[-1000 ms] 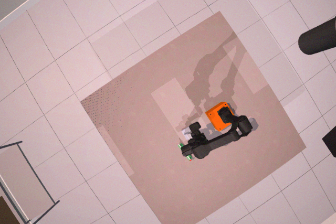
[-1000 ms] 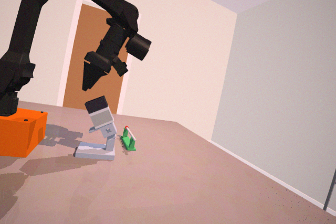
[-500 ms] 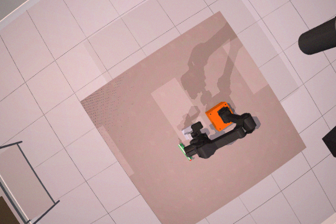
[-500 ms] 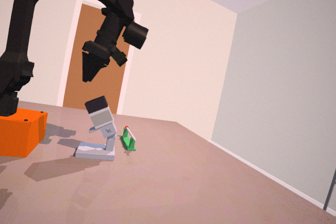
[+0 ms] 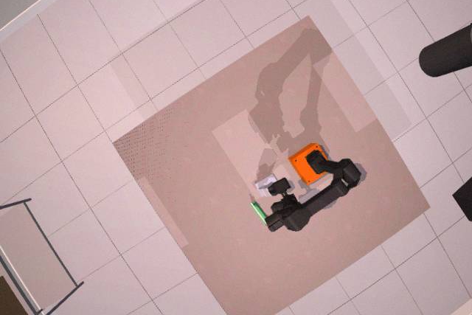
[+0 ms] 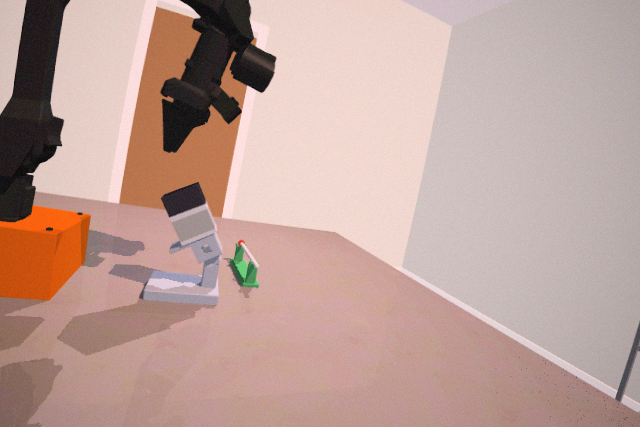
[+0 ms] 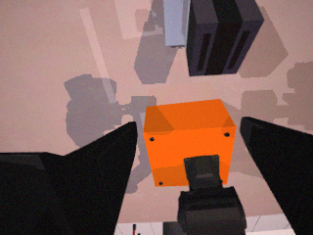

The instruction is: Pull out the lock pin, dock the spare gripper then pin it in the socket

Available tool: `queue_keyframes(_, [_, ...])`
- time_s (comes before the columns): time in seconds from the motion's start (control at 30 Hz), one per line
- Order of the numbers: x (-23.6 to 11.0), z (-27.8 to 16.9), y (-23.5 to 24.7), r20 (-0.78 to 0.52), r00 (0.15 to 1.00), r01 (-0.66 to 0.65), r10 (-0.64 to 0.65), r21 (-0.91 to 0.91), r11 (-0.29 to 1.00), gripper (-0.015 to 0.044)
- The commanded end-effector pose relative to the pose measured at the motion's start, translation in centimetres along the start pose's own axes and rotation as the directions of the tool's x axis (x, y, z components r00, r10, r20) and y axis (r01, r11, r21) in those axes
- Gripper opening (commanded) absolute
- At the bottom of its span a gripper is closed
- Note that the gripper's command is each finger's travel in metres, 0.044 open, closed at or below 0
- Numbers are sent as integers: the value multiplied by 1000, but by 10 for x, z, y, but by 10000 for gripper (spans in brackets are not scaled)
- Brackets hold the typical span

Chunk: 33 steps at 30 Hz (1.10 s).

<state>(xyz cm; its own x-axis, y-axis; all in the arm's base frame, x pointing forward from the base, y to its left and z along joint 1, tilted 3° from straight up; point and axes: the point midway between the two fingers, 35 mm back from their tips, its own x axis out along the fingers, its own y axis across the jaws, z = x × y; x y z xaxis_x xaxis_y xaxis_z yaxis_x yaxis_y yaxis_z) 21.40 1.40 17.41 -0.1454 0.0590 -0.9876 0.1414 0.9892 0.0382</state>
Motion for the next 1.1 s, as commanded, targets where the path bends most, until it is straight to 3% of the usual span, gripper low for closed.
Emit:
queue_keyframes(0.0, [-3, -2, 43, 5, 1000, -10, 10, -8, 1000, 230])
queue_keyframes(0.07, [-4, -7, 64, 3, 1000, -12, 12, -9, 1000, 180])
queue_keyframes(0.27, [-3, -7, 71, 5, 1000, -11, 11, -24, 1000, 180])
queue_keyframes(0.43, [4, 41, 76, 70, 996, 72, -48, -401, 913, 180])
queue_keyframes(0.57, [13, 84, 79, 126, 986, 163, -104, -694, 701, 180])
queue_keyframes(0.73, [26, 132, 82, 185, 967, 231, -176, -928, 293, 180])
queue_keyframes(0.93, [40, 168, 83, 229, 946, 218, -232, -973, -71, 180])
queue_keyframes(1.07, [42, 173, 83, 234, 942, 211, -239, -970, -121, 180])
